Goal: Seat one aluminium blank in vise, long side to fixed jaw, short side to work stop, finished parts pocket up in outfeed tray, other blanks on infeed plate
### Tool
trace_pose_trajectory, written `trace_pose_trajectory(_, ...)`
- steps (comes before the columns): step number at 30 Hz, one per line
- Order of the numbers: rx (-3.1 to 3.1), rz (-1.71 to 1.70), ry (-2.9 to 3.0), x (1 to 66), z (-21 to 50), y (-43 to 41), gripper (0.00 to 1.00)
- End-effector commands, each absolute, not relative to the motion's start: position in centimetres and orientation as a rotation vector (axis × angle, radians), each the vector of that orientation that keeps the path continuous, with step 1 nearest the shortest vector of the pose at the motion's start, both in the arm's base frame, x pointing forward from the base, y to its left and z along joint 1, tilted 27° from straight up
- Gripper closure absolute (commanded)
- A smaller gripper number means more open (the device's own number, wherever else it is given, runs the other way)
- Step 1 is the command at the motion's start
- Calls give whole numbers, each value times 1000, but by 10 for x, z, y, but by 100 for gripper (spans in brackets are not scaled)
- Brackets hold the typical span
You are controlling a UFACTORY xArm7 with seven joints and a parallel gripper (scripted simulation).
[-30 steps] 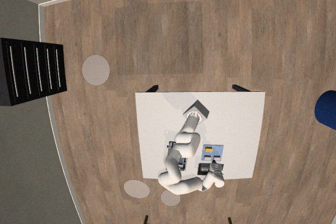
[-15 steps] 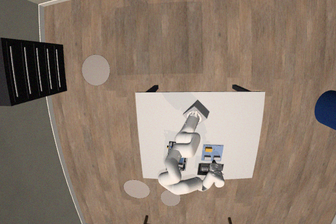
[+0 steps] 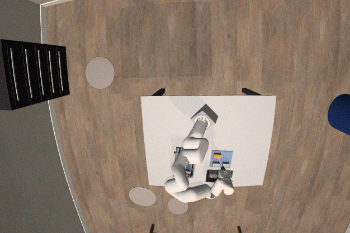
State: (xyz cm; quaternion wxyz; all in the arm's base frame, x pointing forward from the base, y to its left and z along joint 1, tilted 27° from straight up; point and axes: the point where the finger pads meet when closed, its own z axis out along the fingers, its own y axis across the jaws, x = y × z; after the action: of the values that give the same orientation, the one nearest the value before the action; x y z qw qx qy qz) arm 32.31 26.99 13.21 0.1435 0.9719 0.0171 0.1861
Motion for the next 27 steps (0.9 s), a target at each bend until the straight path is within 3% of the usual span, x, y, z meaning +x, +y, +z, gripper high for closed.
trace_pose_trajectory(1, 2805, 541, 51, 323, 133, 271, 100)
trace_pose_trajectory(27, 2805, 541, 51, 313, 159, 279, 100)
